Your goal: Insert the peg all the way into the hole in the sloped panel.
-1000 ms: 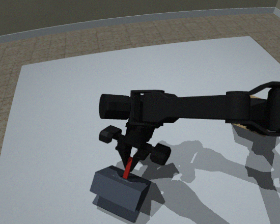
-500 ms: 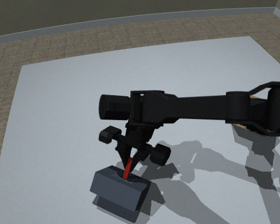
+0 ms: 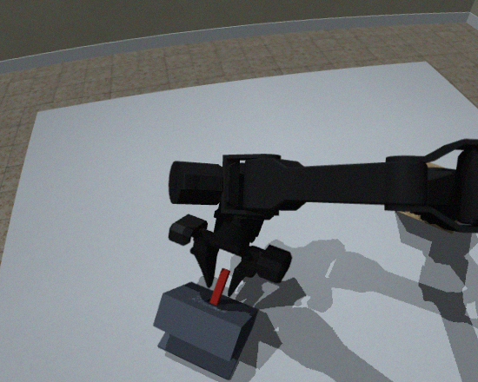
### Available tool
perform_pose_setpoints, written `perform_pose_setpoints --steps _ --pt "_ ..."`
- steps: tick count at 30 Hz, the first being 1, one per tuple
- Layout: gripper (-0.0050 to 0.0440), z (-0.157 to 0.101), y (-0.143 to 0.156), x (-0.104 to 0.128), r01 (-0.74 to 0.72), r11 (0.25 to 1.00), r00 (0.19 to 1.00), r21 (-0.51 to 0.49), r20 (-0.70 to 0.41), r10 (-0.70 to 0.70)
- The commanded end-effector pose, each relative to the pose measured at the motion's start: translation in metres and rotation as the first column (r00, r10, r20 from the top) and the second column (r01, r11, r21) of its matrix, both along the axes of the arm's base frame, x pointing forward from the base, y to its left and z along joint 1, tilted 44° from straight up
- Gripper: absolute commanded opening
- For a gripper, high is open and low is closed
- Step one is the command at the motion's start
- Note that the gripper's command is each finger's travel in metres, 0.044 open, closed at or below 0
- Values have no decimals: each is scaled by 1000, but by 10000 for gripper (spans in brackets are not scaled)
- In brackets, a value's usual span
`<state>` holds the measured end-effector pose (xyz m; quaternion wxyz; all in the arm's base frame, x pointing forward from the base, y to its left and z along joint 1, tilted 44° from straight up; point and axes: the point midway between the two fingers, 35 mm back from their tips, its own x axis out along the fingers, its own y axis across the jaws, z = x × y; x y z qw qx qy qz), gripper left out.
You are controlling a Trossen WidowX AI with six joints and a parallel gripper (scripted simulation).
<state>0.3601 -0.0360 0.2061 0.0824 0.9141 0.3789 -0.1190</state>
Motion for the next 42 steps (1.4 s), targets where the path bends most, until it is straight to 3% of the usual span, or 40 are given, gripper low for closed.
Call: perform_pose_setpoints --steps 1,11,28,42 --pt "216 6 0 0 1 1000 1000 -9 17 -1" --pt "440 5 -2 -1 1 1000 1000 -11 15 -1" --pt "440 -8 -36 -29 -10 999 1000 -38 -13 9" --pt "440 -4 -63 -57 -1 999 1000 -33 18 1"
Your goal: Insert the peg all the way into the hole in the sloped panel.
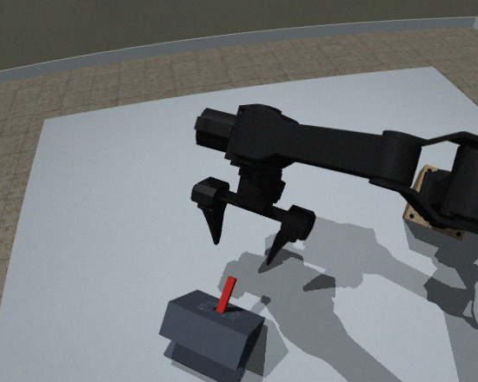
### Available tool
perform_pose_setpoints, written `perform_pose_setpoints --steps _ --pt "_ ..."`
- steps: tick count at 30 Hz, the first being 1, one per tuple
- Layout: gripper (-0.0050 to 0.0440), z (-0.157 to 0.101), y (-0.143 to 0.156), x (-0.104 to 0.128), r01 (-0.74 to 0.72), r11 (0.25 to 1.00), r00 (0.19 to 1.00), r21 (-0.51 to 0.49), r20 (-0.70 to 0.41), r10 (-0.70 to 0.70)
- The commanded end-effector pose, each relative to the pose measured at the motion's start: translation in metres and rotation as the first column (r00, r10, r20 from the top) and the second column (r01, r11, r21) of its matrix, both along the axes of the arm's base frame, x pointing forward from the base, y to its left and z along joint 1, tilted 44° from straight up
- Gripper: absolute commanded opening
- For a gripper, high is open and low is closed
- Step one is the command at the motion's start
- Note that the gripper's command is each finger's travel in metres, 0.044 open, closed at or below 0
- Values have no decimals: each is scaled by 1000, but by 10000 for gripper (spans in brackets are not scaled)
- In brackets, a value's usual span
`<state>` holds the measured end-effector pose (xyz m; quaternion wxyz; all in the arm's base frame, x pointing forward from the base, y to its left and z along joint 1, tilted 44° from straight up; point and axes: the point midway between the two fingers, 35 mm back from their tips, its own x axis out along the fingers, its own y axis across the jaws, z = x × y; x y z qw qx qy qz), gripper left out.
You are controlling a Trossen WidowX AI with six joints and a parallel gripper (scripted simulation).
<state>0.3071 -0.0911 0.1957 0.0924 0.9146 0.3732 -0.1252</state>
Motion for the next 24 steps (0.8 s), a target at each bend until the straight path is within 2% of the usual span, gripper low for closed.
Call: perform_pose_setpoints --steps 1,24 --pt "440 6 -8 -4 -11 1000 1000 -9 21 11" --pt "440 3 -15 -14 -7 1000 1000 12 11 7"
